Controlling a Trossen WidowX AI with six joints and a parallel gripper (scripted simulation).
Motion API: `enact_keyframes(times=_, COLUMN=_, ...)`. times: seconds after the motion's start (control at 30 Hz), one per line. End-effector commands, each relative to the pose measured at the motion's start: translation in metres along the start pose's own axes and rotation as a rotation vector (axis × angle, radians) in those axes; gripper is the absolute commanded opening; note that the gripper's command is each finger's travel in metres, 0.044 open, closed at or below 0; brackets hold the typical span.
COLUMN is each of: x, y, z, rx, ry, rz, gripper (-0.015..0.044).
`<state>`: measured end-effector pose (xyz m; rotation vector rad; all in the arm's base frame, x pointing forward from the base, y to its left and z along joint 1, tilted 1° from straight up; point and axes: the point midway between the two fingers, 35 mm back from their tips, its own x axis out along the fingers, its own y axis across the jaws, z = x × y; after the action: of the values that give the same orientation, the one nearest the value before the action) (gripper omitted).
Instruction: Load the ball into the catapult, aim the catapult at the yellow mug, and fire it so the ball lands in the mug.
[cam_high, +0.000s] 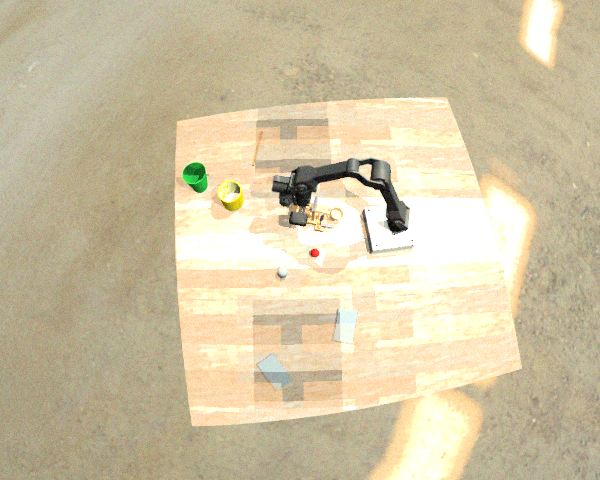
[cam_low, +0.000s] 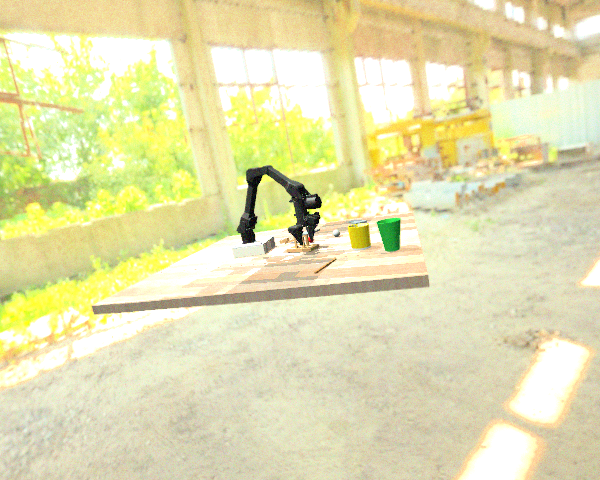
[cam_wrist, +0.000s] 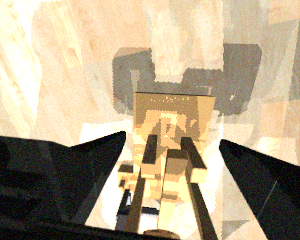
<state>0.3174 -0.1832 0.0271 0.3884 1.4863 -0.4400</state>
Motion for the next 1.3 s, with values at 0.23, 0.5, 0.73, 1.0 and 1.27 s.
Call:
enact_keyframes(times=0.23, x=0.001, y=0.0, z=0.0, rx=0.0, ry=0.001, rz=0.0, gripper=0.0256)
enact_keyframes(times=0.5, x=0.001, y=0.0, z=0.0, rx=0.0, ry=0.001, rz=0.0, gripper=0.0125)
enact_keyframes(times=0.73, x=-0.046, y=0.0, z=0.0, rx=0.0, ry=0.002, rz=0.001, gripper=0.0)
enact_keyframes(times=1.0, x=-0.044, y=0.001, z=0.001, rx=-0.003, ry=0.005, rz=0.003, gripper=0.0)
enact_keyframes(times=1.27, x=-0.031, y=0.001, z=0.002, rx=-0.004, ry=0.006, rz=0.003, gripper=0.0)
